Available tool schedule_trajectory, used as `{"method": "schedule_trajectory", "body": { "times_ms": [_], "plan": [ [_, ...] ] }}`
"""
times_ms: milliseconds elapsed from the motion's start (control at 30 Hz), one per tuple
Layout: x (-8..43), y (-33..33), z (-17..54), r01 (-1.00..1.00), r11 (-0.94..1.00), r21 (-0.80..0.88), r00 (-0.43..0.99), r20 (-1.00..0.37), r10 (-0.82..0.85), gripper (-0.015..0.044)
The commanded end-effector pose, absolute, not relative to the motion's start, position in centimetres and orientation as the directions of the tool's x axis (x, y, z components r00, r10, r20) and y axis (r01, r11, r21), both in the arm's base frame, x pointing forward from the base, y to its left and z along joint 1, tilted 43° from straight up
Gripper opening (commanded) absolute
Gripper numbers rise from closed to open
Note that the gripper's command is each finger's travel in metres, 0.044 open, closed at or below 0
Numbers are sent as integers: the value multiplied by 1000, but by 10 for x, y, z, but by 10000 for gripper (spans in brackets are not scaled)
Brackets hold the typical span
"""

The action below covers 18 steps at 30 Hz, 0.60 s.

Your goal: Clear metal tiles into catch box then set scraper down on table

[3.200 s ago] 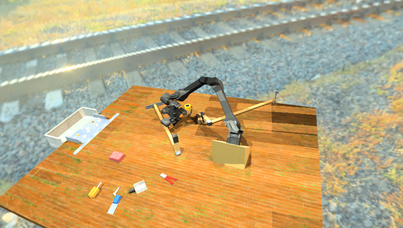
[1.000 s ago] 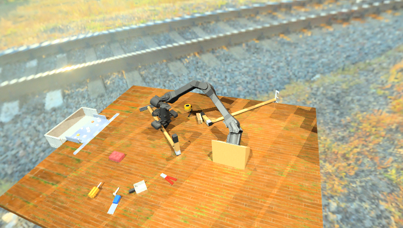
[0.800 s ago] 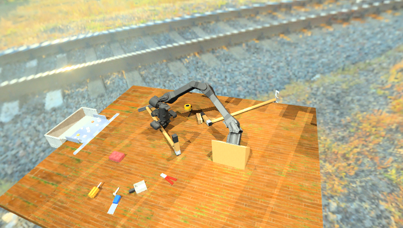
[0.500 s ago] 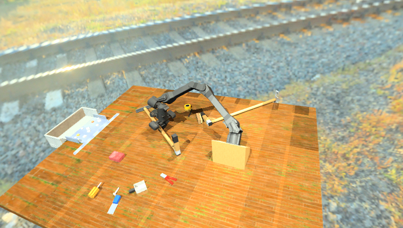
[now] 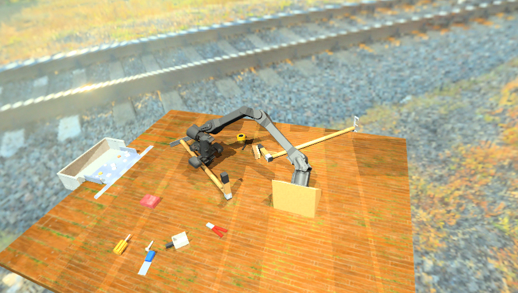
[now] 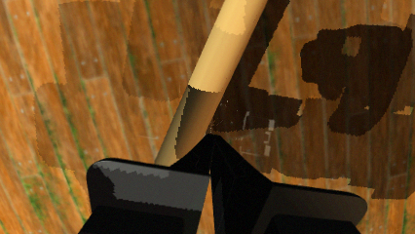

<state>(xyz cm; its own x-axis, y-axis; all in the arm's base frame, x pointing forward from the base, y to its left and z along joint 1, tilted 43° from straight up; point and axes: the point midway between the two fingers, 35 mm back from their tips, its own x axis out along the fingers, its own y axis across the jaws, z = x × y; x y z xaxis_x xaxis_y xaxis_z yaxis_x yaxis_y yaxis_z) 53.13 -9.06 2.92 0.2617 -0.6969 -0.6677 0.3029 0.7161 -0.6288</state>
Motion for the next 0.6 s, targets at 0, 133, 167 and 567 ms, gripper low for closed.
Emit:
{"method": "schedule_trajectory", "body": {
  "times_ms": [0, 133, 167, 567],
  "plan": [
    [535, -89, 26, 311, 716, -625, 264, -667, -697, 0],
    [537, -86, 24, 311, 716, -625, 264, -667, -697, 0],
    [538, -86, 23, 311, 716, -625, 264, -667, -697, 0],
    [544, -78, 17, 311, 716, -625, 265, -667, -697, 0]
  ]
}}
